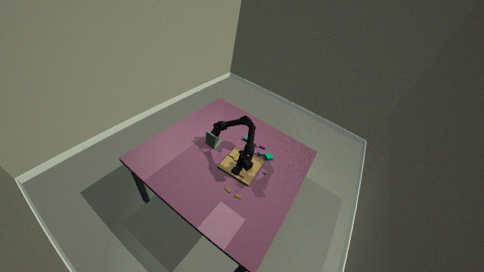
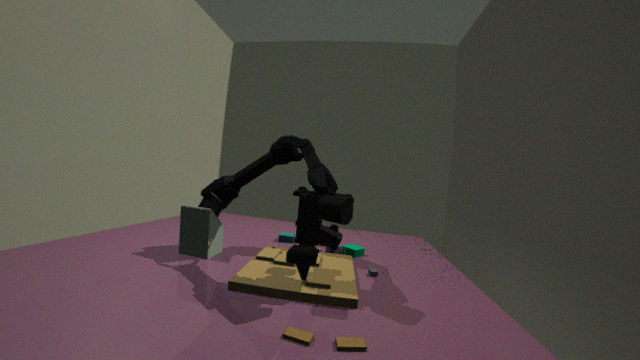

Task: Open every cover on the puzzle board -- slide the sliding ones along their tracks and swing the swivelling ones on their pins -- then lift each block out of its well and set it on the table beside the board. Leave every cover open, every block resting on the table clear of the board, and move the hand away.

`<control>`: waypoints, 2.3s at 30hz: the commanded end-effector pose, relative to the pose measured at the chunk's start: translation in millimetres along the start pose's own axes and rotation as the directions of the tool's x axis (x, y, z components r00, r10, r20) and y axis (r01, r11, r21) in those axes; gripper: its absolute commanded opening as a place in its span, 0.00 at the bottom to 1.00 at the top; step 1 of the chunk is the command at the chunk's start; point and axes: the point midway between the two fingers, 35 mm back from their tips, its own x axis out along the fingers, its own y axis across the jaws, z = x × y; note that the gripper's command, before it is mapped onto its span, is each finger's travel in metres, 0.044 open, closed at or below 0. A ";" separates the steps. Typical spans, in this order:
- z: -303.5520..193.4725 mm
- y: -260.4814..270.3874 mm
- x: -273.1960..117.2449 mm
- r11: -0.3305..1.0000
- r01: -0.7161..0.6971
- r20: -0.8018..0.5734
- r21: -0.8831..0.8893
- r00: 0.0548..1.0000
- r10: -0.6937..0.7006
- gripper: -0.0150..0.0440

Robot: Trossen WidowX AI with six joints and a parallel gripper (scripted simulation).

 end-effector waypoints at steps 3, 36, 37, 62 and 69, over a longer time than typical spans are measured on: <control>7.4 -1.2 0.3 1.000 -0.002 0.003 0.003 1.000 0.002 0.25; 40.9 -0.4 0.2 1.000 -0.002 0.004 0.001 1.000 0.002 0.25; 41.9 -0.4 0.2 1.000 -0.002 0.004 0.001 1.000 0.002 0.25; 59.3 1.2 -9.0 1.000 -0.002 0.005 0.001 1.000 0.002 0.25; 60.8 1.1 -18.1 1.000 -0.002 0.005 0.001 1.000 0.002 0.25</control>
